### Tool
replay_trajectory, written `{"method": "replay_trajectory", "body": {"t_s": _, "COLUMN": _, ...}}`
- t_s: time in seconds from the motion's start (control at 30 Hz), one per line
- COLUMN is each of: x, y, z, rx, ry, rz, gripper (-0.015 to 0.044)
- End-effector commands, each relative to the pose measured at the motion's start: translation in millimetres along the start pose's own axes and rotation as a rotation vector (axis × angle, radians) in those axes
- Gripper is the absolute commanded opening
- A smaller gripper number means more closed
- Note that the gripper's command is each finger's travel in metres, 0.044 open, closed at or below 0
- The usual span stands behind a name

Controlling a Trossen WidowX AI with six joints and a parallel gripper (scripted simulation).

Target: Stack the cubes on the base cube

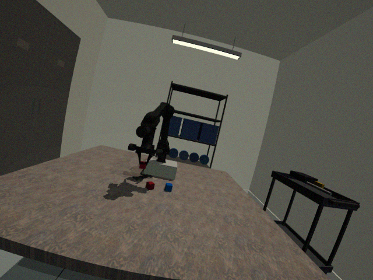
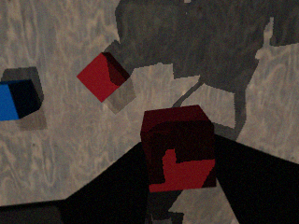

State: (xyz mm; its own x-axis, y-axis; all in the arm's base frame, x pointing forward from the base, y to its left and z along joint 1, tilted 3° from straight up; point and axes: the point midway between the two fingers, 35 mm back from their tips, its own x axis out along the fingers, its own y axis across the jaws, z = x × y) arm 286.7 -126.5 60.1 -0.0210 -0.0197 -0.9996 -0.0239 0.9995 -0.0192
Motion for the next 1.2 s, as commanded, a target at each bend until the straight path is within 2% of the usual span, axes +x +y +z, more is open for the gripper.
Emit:
{"method": "replay_trajectory", "body": {"t_s": 0.0, "x": 3.9, "y": 10.0, "z": 4.2, "rx": 0.054, "ry": 0.003, "rz": 0.008, "gripper": 0.0105}}
{"method": "replay_trajectory", "body": {"t_s": 1.17, "x": 25.7, "y": 118.6, "z": 35.7, "rx": 0.646, "ry": 0.007, "rz": 0.016, "gripper": 0.0105}}
